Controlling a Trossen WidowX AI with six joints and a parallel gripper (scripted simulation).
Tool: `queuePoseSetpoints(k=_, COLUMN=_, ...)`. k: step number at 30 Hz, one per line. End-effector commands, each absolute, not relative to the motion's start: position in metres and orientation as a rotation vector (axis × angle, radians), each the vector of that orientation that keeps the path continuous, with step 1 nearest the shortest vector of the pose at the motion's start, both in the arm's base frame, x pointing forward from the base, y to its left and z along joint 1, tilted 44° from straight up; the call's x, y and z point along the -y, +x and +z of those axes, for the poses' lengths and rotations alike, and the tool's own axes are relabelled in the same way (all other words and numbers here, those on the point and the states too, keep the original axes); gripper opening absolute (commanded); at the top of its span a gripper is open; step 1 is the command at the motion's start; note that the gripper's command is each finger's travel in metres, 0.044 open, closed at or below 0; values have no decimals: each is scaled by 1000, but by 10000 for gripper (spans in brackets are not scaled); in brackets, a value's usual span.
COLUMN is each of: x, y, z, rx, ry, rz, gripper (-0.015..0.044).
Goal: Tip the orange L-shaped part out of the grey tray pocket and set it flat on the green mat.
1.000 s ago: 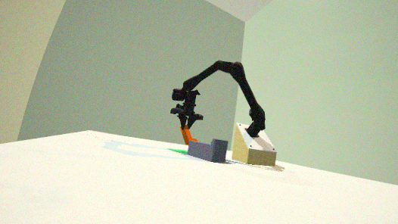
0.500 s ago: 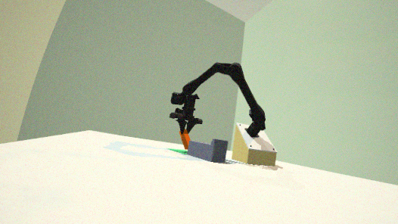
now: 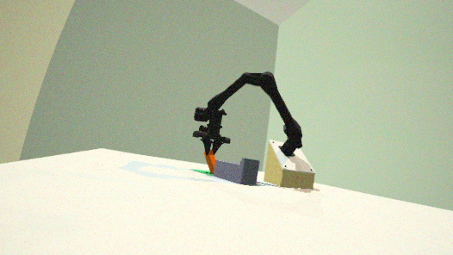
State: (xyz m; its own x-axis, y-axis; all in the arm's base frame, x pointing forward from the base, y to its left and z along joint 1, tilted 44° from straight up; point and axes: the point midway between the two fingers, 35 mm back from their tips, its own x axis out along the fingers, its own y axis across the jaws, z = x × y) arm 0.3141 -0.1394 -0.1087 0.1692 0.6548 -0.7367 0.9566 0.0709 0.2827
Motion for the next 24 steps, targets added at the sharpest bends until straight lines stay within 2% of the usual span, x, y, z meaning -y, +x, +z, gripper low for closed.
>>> queuePoseSetpoints(k=1, x=140, y=314, z=-109, rx=-1560, ry=1658, rz=-483, gripper=157)
queuePoseSetpoints(k=6, x=147, y=314, z=-102, rx=-1559, ry=1659, rz=-485, gripper=289)
queuePoseSetpoints(k=10, x=180, y=305, z=-67, rx=-1555, ry=1665, rz=-490, gripper=394)
queuePoseSetpoints(k=13, x=197, y=299, z=-47, rx=-1554, ry=1669, rz=-490, gripper=400)
queuePoseSetpoints(k=24, x=195, y=300, z=-52, rx=-1539, ry=1682, rz=-495, gripper=400)
